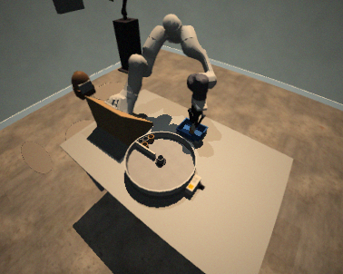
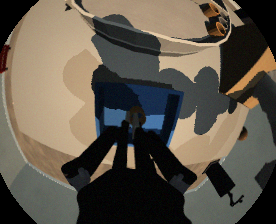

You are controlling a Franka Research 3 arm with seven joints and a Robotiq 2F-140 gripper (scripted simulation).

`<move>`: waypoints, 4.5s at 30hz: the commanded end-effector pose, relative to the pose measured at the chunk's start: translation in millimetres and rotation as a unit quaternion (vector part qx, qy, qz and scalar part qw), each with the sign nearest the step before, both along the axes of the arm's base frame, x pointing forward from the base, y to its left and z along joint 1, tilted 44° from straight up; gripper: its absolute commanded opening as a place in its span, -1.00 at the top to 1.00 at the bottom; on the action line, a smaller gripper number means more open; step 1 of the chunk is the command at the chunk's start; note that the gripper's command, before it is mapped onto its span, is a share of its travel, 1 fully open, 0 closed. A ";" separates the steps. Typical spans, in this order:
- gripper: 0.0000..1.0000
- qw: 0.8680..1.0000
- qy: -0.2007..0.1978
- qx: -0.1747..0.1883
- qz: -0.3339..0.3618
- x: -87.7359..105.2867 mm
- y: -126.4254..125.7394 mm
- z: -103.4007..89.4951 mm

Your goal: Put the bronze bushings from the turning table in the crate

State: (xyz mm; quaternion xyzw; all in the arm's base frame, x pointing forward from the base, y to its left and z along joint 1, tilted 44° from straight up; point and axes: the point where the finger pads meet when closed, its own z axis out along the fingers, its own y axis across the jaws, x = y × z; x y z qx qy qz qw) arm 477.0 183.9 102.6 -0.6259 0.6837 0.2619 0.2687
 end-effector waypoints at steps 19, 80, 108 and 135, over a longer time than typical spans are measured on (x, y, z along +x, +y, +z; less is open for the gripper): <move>0.79 1.000 -0.003 0.000 0.001 1.8 0.6 0.6; 0.79 1.000 -0.003 0.000 0.001 -2.1 -62.6 66.0; 0.79 1.000 -0.003 0.000 0.001 -2.1 -62.6 66.0; 0.79 1.000 -0.003 0.000 0.001 -2.1 -62.6 66.0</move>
